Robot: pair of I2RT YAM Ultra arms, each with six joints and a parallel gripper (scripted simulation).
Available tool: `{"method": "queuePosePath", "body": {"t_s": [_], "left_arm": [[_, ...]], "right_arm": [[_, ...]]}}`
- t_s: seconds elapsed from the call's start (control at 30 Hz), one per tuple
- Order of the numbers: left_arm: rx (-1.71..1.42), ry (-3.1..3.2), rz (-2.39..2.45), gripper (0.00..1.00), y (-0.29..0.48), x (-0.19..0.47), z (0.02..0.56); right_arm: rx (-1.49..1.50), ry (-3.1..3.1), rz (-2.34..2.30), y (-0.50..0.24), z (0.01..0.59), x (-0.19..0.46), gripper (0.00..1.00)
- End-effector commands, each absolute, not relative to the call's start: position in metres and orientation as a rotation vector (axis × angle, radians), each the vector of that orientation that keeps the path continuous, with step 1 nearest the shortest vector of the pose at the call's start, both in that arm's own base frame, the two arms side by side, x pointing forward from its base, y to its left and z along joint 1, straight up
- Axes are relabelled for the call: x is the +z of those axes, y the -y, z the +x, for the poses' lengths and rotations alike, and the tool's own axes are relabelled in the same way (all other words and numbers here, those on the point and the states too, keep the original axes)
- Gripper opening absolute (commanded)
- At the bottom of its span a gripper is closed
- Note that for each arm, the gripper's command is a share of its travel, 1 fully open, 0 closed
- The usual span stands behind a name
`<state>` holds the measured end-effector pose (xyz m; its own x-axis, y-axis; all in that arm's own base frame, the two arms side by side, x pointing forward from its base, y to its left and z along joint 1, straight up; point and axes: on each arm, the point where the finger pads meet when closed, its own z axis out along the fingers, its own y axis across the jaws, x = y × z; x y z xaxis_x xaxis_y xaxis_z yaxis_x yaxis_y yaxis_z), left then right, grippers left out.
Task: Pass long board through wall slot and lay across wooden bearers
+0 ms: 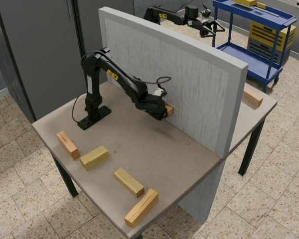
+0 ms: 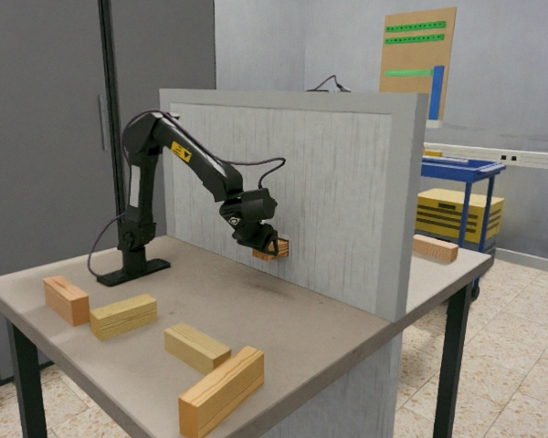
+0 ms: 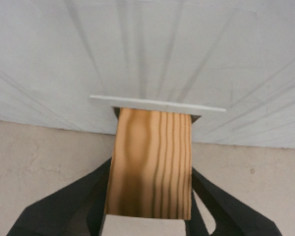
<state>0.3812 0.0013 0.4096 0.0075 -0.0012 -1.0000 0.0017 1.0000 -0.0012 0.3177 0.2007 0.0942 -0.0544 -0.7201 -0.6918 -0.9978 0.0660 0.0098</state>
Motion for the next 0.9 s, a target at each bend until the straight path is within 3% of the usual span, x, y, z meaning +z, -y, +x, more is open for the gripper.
{"method": "queuePosePath", "body": {"t_s": [0.0,0.67,0.7,0.87], "left_arm": [[-0.001,-1.512,-0.005,1.00,-0.001,0.426,0.374],[-0.001,-1.512,-0.005,1.00,-0.001,0.426,0.374],[-0.001,-1.512,-0.005,0.72,-0.001,0.426,0.374],[-0.001,-1.512,-0.004,0.72,-0.001,0.426,0.374]], "right_arm": [[0.716,-1.663,-1.660,-0.221,0.329,0.140,0.00],[0.716,-1.662,-1.661,-0.223,0.327,0.140,0.00],[0.737,-1.743,-1.685,-0.219,0.323,0.112,0.00],[0.723,-1.728,-1.683,-0.219,0.323,0.118,0.00]]}}
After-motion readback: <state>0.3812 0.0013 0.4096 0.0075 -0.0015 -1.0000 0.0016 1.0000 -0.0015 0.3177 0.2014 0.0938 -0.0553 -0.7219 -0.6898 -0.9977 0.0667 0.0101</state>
